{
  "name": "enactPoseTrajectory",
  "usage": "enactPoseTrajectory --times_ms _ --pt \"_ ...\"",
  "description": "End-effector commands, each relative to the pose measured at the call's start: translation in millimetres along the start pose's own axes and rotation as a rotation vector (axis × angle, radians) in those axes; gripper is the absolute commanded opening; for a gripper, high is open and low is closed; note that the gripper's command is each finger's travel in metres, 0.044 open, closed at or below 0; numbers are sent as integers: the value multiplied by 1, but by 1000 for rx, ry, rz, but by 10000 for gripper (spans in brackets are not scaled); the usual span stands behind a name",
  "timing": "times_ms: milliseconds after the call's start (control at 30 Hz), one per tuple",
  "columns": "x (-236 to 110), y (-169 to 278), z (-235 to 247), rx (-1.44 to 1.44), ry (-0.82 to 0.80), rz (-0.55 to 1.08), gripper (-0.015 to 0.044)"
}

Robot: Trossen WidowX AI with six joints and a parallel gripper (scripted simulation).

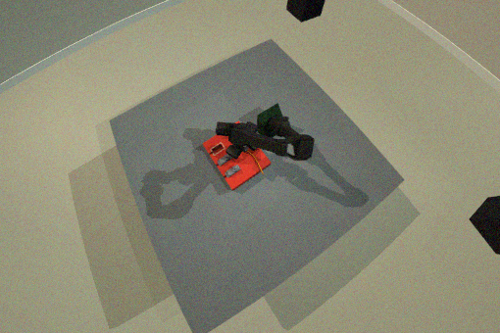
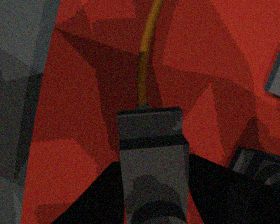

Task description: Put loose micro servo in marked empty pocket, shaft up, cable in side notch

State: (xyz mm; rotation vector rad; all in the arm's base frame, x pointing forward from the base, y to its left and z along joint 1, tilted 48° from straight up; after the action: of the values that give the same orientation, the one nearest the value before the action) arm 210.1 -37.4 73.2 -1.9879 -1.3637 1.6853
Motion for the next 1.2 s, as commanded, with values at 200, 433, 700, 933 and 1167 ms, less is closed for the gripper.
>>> enactPoseTrajectory --times_ms 200,433,700,933,1167 --pt "-19 -3 2 8 3 -5 0" --pt "-29 -12 6 8 3 -6 0" --pt "-29 -17 6 8 3 -6 0" --pt "-29 -20 5 8 3 -6 0" --pt "-29 -7 -8 8 3 -6 0"
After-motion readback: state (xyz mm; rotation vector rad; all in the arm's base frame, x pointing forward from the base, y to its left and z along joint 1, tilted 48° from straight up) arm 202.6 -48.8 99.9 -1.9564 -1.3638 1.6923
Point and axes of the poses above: the point midway between the two fingers, 35 mm back from their tips, its own x axis out along the fingers, its own z axis across the jaws, y = z × x, the point moved 8 cm from there along -x, back along the fingers, and after that the axes turned 3 degrees about -x, right-handed, at the moved point
